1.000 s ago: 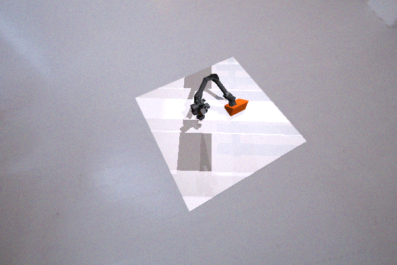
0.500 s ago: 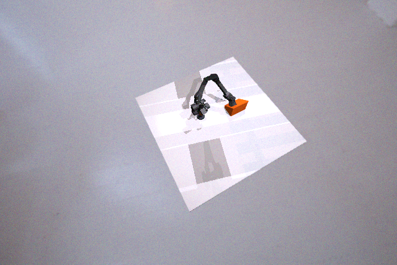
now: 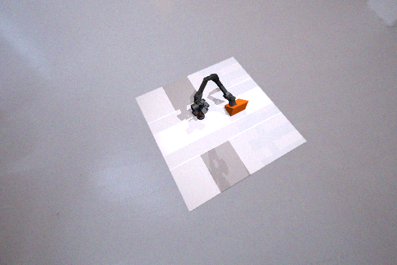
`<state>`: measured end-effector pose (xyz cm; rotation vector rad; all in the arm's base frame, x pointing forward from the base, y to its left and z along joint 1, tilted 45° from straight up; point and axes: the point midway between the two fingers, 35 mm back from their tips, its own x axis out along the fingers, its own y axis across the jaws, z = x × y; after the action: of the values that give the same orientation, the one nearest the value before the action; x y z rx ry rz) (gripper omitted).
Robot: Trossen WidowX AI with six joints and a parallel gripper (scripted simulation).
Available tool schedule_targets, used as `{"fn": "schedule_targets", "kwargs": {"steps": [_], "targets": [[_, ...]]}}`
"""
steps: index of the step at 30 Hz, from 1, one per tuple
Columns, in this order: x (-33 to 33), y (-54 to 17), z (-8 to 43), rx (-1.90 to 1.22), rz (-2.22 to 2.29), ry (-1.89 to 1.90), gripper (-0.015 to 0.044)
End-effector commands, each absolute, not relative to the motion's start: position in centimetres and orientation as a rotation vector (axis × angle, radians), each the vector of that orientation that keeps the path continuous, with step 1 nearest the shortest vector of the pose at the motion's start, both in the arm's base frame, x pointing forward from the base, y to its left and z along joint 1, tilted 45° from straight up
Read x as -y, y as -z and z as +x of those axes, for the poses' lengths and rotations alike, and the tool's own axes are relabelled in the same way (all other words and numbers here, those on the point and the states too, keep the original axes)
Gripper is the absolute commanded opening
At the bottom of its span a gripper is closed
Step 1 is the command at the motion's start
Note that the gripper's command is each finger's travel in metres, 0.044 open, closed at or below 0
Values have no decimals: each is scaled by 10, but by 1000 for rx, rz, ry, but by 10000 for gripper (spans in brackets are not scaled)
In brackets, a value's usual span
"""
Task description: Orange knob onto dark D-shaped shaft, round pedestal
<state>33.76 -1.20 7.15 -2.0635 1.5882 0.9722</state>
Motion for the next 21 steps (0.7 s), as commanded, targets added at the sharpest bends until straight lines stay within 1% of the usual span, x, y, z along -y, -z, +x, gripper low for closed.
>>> {"fn": "schedule_targets", "kwargs": {"steps": [1, 21], "targets": [[13, -71, 339, -1579, -2094, -1015, 0], [14, -69, 337, -1579, -2094, -1015, 0]]}}
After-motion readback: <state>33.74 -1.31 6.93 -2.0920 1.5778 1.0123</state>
